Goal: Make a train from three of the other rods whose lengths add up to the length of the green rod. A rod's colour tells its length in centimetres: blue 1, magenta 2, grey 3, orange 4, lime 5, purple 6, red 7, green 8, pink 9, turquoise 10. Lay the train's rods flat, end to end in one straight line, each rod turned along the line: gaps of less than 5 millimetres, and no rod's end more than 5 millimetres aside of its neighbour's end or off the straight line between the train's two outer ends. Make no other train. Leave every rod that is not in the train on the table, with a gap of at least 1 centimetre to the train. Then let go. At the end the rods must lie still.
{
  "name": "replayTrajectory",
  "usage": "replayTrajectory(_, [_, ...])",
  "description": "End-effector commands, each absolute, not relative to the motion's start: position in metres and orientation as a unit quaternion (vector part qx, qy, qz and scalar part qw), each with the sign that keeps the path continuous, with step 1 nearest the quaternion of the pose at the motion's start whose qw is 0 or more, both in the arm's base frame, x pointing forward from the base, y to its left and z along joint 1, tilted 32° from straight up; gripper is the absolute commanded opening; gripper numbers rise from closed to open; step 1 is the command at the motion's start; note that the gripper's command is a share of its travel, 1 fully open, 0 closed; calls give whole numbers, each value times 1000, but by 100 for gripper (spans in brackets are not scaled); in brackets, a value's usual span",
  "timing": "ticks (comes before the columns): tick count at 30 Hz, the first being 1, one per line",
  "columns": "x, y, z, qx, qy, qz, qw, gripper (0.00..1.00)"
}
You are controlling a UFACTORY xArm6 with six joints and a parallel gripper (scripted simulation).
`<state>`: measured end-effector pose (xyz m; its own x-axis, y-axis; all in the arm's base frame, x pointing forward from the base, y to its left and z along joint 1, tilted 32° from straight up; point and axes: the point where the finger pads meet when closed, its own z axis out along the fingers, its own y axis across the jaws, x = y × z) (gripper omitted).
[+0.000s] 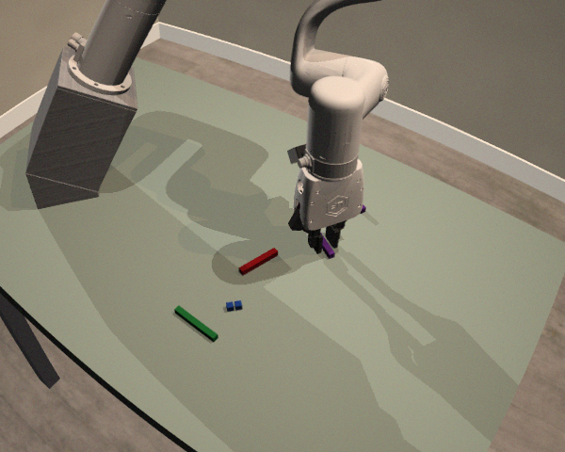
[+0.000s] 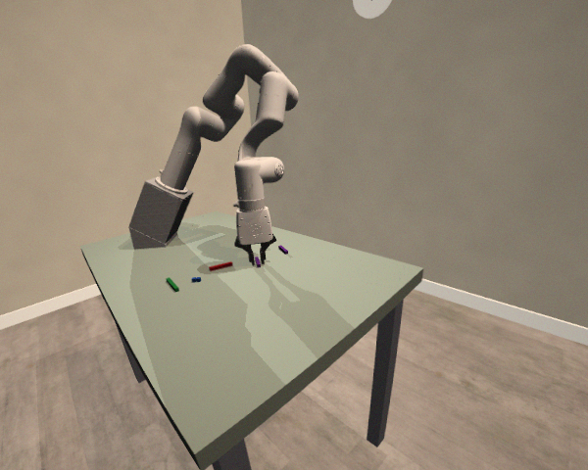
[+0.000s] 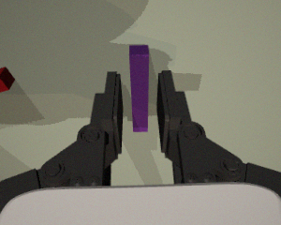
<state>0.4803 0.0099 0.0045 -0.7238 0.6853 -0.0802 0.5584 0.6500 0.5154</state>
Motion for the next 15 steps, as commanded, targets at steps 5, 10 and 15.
replayTrajectory(5, [481,9,5,346,898,235,136,24])
replayTrajectory(10, [481,9,5,346,898,235,136,24])
replayTrajectory(15, [481,9,5,346,898,235,136,4])
